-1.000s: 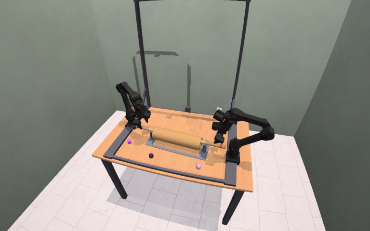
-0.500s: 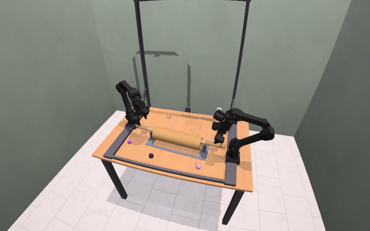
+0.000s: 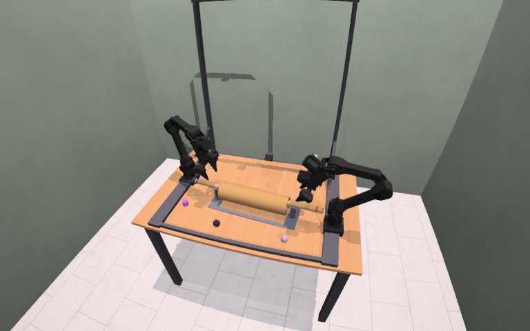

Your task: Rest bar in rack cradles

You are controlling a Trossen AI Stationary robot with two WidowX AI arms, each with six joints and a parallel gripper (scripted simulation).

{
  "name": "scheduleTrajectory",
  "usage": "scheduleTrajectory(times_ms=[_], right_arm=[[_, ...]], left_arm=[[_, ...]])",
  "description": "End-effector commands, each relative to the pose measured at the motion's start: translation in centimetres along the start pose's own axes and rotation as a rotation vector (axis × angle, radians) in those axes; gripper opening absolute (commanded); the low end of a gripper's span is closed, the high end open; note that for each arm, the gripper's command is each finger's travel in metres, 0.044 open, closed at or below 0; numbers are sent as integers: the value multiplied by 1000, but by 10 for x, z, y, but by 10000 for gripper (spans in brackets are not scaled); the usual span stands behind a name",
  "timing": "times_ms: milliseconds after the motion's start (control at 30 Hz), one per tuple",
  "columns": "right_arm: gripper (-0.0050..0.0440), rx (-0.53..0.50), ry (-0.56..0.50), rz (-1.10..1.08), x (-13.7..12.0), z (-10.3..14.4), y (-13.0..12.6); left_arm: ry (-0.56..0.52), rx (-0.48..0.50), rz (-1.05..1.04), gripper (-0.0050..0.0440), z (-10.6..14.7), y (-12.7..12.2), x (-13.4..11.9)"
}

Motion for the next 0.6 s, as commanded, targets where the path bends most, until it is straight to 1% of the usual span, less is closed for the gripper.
scheduleTrajectory(times_ms=[0,100,167,400,567], right_arm=[[440,-29,-160,10,13,1,11],[440,-33,-146,6,14,1,8],[440,-30,-190,13,16,2,13],[440,-12,-439,19,35,7,36],[440,24,-606,14,45,15,52]], left_arm=[[-119,32,6,440,-9,6,21],[-112,20,4,440,-8,5,19],[-144,28,7,440,-9,6,24],[-355,77,16,440,-12,16,56],[-494,114,21,440,-11,22,75]])
Point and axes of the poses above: on each arm, the point midway between the two fingers, 35 mm back from their tips, its own z axis back along the fingers, its own y axis across the jaws, x = y × z, the point moved 7 cm from there along z, back along the fingers, and after that the axes turned 9 degrees about -z, right-handed, at the moved point
